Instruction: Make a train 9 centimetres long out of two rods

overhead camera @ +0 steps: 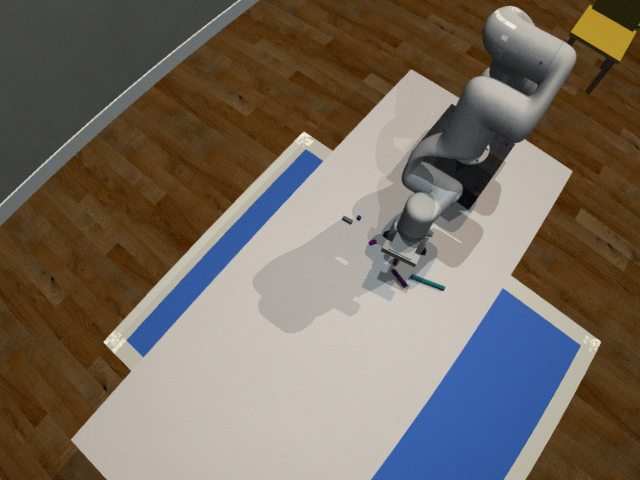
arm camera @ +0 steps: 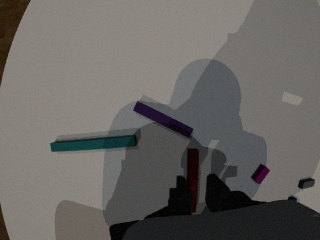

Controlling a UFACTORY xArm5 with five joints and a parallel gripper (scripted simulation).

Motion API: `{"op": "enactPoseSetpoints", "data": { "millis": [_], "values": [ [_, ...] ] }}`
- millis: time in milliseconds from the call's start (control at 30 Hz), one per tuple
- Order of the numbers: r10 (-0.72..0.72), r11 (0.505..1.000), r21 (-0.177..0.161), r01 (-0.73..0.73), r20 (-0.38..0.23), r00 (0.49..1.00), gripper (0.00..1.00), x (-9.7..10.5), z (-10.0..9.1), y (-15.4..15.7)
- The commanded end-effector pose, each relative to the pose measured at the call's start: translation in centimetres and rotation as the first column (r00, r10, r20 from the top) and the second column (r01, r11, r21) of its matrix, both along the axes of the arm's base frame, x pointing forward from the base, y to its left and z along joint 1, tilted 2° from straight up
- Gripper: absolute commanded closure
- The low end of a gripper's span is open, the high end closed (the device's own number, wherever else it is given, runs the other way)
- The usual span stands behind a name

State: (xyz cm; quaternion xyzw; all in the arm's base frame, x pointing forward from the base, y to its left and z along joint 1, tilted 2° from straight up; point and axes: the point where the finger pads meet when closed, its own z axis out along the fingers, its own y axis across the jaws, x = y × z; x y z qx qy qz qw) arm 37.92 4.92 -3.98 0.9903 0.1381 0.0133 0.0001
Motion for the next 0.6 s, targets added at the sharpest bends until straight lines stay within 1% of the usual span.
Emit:
{"op": "enactPoseSetpoints", "data": {
  "millis": [0, 567],
  "values": [
    [0.0, 1.0, 0.0, 0.0, 0.003, 1.0, 0.76, 0.11, -0.13, 0.01],
    [0.0, 1.0, 0.0, 0.0, 0.003, 1.0, 0.76, 0.11, -0.31, 0.01]
  ]
}}
